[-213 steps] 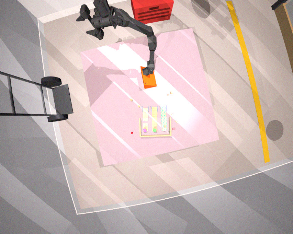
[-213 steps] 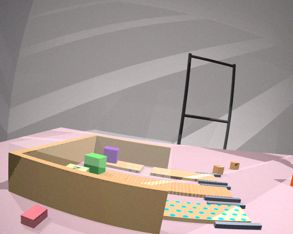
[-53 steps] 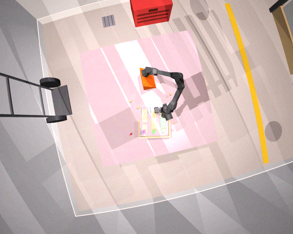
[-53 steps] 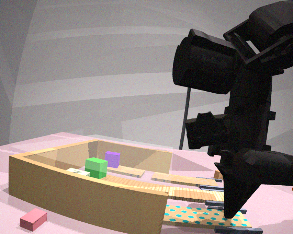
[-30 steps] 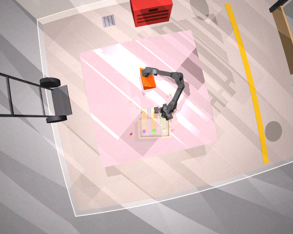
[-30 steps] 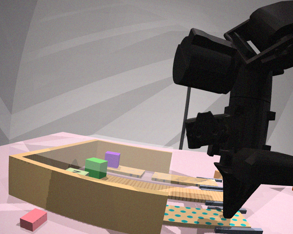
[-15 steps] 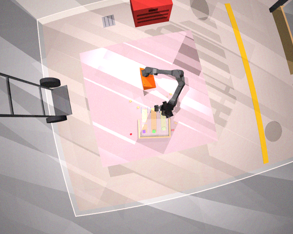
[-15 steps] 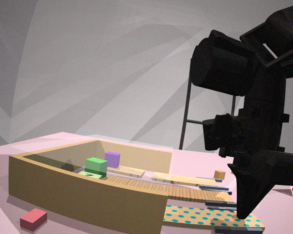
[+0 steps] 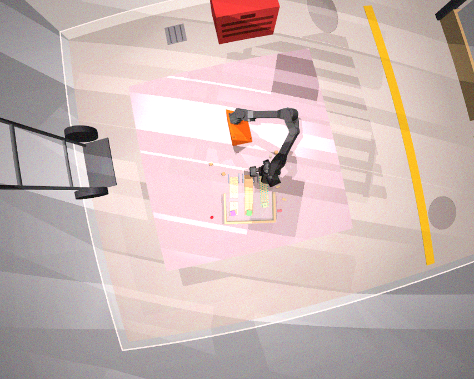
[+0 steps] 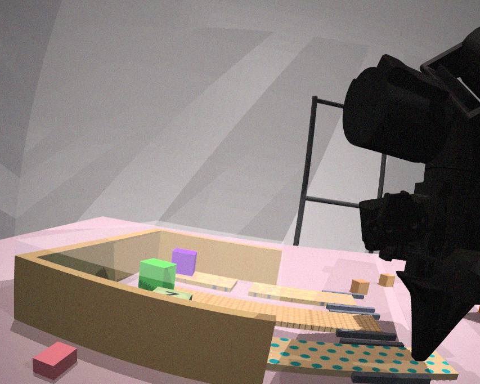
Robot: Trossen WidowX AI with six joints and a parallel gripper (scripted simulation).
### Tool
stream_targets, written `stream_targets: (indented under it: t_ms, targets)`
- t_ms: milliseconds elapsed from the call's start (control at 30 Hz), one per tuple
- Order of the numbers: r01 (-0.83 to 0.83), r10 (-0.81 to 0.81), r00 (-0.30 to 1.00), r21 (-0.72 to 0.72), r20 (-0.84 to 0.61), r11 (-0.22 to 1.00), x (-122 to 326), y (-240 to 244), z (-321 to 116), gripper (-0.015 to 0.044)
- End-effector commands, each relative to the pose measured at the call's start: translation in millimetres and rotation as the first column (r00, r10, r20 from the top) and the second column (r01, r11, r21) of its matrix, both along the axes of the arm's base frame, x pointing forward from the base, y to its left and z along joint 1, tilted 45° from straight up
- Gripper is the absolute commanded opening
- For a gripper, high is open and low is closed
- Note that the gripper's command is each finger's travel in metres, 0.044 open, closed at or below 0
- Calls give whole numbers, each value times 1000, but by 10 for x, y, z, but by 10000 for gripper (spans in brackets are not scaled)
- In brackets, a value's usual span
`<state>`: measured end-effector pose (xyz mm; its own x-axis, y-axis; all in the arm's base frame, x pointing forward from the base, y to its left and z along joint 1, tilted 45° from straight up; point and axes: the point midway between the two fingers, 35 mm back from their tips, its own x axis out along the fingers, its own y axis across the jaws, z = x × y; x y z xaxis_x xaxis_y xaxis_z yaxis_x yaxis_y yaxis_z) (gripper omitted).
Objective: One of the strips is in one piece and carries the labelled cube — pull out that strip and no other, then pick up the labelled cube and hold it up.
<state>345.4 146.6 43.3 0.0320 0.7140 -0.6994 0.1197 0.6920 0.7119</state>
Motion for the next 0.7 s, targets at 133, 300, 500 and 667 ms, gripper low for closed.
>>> stream_targets:
  t_ms: [133, 300, 500, 667]
  targets:
    - [-6, 6, 1000, -3, -17, 1000, -158, 43, -28, 0]
    - [-6, 6, 1000, -3, -17, 1000, -233, 54, -23, 0]
    - [-6, 6, 1000, -3, -18, 1000, -328, 67, -16, 0]
    - [-6, 6, 1000, -3, -19, 1000, -406, 76, -9, 0]
